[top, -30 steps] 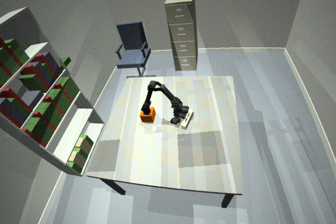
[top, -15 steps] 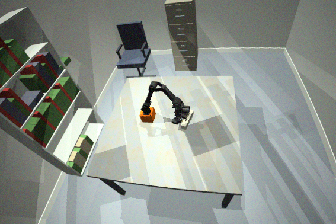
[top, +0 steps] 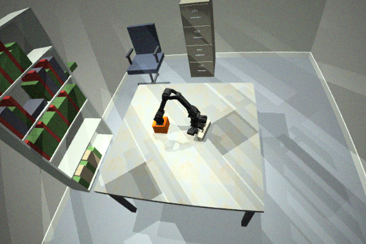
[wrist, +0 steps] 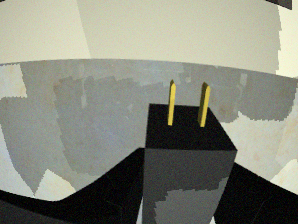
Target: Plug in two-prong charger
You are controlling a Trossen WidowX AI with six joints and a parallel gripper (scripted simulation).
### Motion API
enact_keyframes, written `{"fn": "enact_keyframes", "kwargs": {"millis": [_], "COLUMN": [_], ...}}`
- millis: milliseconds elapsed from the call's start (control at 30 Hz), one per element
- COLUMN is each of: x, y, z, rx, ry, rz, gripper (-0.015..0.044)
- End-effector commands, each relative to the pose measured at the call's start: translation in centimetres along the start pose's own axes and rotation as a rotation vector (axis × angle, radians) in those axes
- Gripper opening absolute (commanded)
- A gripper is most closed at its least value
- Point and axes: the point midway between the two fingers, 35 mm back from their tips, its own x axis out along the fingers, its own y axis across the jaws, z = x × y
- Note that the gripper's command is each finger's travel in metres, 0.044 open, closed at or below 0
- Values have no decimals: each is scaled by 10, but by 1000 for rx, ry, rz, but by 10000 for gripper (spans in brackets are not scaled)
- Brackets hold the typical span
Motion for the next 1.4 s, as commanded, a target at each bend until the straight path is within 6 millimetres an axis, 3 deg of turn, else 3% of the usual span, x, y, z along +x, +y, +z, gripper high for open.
{"fn": "enact_keyframes", "kwargs": {"millis": [0,1367], "x": [-1,-2], "y": [1,1], "z": [1,7], "rx": [3,3], "ry": [1,0], "rz": [6,6], "gripper": [0,0]}}
